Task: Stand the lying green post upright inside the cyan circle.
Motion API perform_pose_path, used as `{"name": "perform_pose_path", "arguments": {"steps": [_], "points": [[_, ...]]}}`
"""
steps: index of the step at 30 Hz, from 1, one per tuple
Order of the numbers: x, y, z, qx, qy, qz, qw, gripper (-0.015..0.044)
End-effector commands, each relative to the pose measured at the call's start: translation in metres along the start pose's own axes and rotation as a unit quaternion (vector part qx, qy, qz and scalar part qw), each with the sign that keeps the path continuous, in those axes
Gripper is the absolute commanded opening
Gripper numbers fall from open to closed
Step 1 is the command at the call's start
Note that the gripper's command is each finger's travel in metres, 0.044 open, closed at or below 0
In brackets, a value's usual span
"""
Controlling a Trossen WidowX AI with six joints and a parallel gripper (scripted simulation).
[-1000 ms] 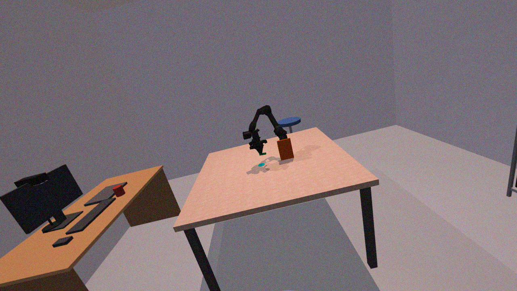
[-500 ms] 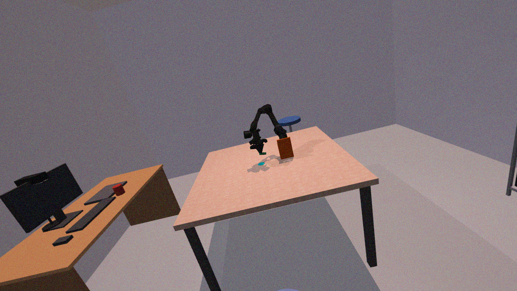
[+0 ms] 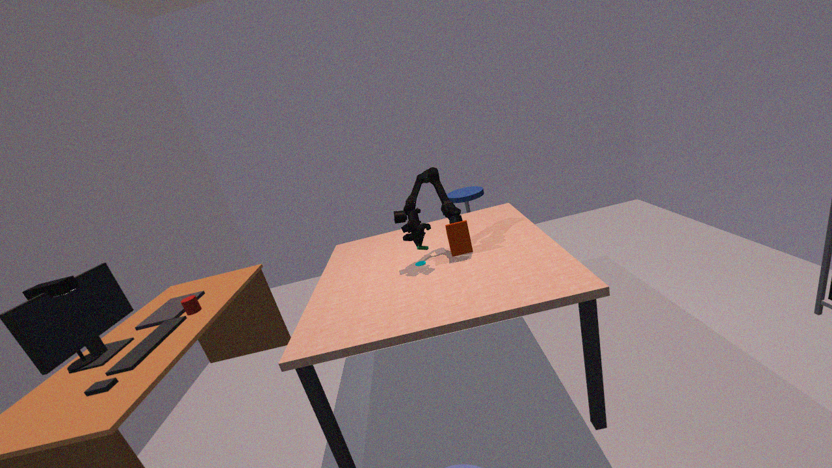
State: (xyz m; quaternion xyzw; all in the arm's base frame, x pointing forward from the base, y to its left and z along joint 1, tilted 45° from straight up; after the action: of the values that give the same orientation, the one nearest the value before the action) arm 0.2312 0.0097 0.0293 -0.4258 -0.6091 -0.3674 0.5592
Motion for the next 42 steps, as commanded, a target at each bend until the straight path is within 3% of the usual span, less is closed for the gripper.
{"name": "perform_pose_path", "arguments": {"steps": [1,42], "points": [[0.001,-0.001,-0.001,0.004,0.009,-0.018,1.0,0.0023],[0.0,-0.018,-0.011,0.03,0.056,-0.148,0.987,0.0023]]}}
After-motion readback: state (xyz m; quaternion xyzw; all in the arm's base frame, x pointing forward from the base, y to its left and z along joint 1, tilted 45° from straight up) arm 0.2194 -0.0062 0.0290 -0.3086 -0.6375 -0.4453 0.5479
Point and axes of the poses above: the point midway between the two fingers, 35 mm back from their tips, its own x axis back along the fingers, its own z axis across the jaws, y = z × x, the point moved 7 cm from there along x, back along the fingers, and after that the axes turned 13 degrees about -x, right-handed, at the moved point
